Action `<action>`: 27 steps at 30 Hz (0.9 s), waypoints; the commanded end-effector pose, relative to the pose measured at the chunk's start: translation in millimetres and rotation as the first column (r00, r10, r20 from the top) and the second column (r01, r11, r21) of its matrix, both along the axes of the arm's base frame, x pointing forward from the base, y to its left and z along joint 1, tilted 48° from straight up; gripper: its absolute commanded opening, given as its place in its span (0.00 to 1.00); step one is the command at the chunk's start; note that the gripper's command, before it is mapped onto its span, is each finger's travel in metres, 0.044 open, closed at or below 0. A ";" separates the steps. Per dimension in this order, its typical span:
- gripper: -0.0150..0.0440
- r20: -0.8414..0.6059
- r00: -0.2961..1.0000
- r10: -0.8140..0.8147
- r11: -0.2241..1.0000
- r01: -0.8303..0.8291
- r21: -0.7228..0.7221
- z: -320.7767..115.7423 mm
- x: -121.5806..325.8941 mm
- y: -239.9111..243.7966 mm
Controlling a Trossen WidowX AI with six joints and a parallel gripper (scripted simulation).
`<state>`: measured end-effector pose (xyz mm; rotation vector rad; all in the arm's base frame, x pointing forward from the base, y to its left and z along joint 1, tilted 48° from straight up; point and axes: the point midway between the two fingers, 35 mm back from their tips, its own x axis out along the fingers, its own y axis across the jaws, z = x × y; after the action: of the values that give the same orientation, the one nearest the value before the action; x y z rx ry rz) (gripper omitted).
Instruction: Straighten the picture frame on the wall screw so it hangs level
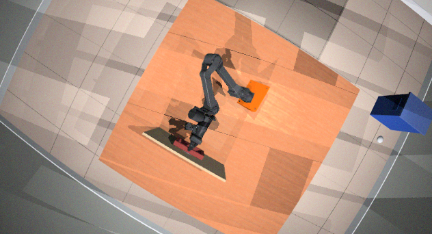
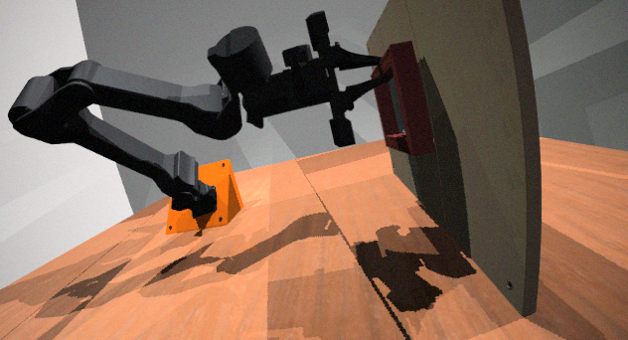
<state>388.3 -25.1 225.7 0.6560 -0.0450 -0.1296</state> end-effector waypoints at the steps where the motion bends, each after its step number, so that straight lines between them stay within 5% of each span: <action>1: 0.25 0.003 1.000 0.000 1.000 0.000 0.023 0.0 -0.1 -0.4; 14: 0.25 0.012 1.000 0.000 0.996 -0.001 0.092 0.1 -0.1 -0.5; 24: 0.69 0.010 1.000 0.000 0.997 -0.001 0.075 0.1 0.0 -0.1; 27: 0.69 0.010 1.000 0.000 0.997 -0.001 0.075 0.1 0.0 -0.1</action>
<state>388.3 -24.9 225.9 0.7339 -0.0499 -0.1259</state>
